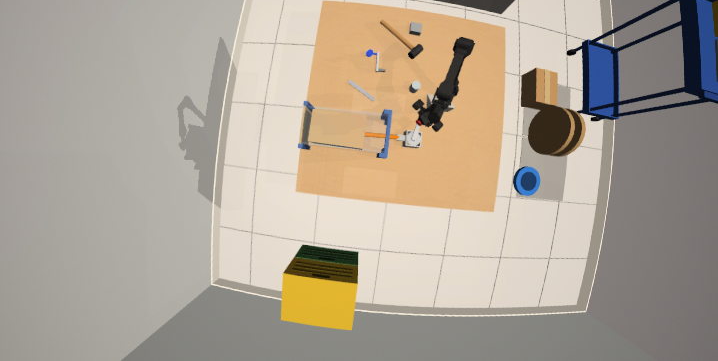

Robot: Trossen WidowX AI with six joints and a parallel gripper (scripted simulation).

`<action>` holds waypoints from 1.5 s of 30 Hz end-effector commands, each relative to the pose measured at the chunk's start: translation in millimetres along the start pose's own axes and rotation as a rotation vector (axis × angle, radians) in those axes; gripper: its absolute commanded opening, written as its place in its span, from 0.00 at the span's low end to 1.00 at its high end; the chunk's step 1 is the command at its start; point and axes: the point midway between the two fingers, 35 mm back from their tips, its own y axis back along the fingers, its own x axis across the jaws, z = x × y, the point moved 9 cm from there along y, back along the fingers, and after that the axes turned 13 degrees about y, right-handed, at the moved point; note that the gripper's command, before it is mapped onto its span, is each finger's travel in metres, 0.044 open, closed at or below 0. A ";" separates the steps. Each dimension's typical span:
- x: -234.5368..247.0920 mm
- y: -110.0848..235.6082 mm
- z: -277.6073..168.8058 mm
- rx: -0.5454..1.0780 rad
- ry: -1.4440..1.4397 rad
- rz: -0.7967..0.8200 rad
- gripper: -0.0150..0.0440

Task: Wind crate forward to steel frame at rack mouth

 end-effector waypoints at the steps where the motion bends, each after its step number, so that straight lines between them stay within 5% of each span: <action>1: -10.4 -5.1 3.0 0.002 -0.019 -0.024 0.25; 45: -45.9 -19.7 28.4 0.001 -0.020 -0.026 0.25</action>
